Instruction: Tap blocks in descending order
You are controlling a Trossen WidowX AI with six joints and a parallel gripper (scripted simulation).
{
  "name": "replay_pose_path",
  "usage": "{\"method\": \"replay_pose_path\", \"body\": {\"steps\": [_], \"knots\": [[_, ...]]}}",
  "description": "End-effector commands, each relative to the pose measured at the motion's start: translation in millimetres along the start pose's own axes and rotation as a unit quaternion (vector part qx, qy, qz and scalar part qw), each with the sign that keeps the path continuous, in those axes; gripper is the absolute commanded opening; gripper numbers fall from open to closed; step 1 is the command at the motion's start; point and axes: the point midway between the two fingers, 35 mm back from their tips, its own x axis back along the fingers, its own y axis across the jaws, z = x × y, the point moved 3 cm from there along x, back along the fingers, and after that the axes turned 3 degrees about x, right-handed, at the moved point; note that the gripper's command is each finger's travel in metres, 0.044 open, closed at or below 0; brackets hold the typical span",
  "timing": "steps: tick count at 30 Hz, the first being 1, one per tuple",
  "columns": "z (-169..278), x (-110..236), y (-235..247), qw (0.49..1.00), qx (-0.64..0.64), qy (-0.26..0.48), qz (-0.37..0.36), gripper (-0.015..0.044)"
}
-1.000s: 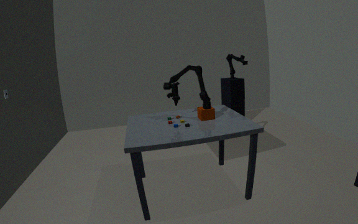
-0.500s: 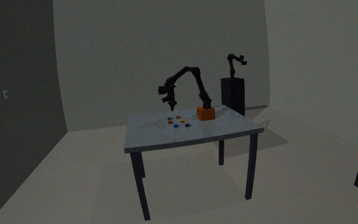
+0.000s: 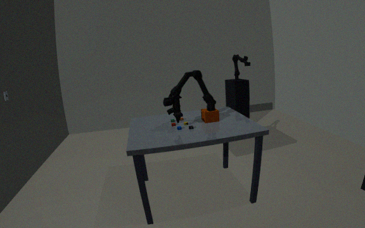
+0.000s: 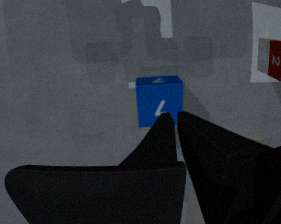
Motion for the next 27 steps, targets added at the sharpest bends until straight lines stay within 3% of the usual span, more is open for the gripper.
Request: {"method": "replay_pose_path", "body": {"steps": [1,27], "knots": [[1,-13,0,1.000,-0.003,-0.001,0.000,0.0020],[2,-43,0,1.000,-0.003,-0.001,0.000,0.0020]]}}
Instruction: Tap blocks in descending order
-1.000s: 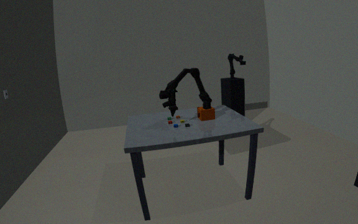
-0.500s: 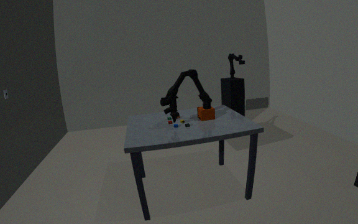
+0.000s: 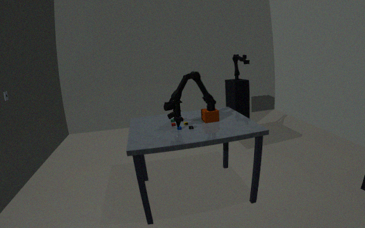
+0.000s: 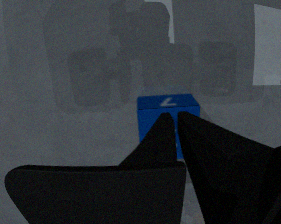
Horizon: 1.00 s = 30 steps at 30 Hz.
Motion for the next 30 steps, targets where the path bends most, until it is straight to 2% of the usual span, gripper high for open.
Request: {"method": "replay_pose_path", "body": {"steps": [1,4,7,12,17,24,30], "knots": [[1,-4,0,1.000,-0.003,0.003,0.001,0.0020],[1,-4,0,1.000,-0.003,0.003,0.001,0.0020],[1,23,0,1.000,-0.002,0.002,0.001,0.0020],[0,29,0,1.000,-0.003,0.003,0.001,0.0020],[0,104,0,1.000,-0.003,0.003,0.001,0.0020],[2,107,1,1.000,-0.003,0.003,0.000,0.0020],[73,110,22,1.000,-0.003,0.006,-0.001,0.0020]]}}
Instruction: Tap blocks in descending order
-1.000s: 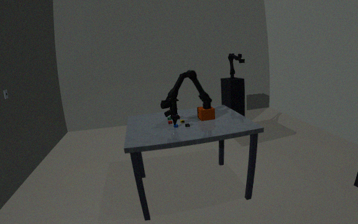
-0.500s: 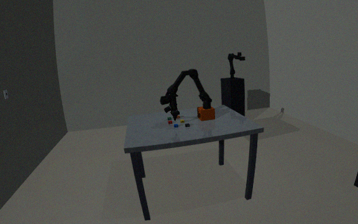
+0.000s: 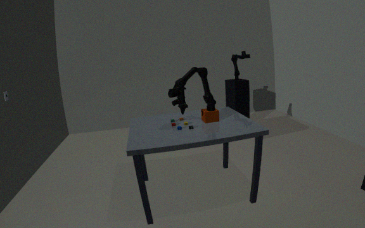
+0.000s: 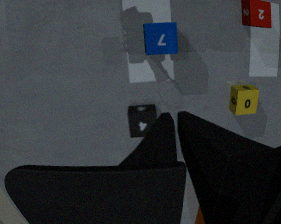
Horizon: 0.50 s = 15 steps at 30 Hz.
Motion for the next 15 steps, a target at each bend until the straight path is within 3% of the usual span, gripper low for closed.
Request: {"method": "replay_pose_path", "body": {"steps": [1,8,12,15], "knots": [[46,1,10,1.000,0.002,-0.002,-0.002,0.0020],[65,-5,12,1.000,0.002,-0.001,-0.002,0.0020],[64,-70,12,1.000,0.002,-0.001,-0.002,0.0020],[66,-83,11,1.000,0.002,-0.001,-0.002,0.0020]]}}
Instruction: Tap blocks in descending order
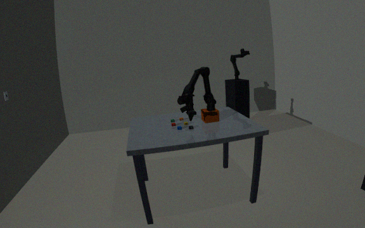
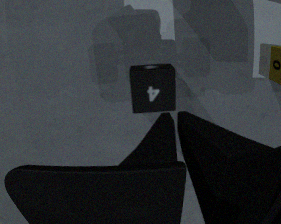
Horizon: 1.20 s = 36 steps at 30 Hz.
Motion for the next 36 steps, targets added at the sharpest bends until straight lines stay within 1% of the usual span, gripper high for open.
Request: {"method": "replay_pose_path", "body": {"steps": [1,6,23,29,33,36], "knots": [[5,-19,-2,1.000,-0.003,0.004,0.001,0.0020],[5,-22,-2,1.000,-0.003,0.004,0.001,0.0020],[5,-49,-2,1.000,-0.003,0.004,0.001,0.0020],[5,-50,-2,1.000,-0.003,0.004,0.001,0.0020],[5,-22,-2,1.000,-0.003,0.003,0.001,0.0020],[5,-19,-2,1.000,-0.003,0.004,0.001,0.0020]]}}
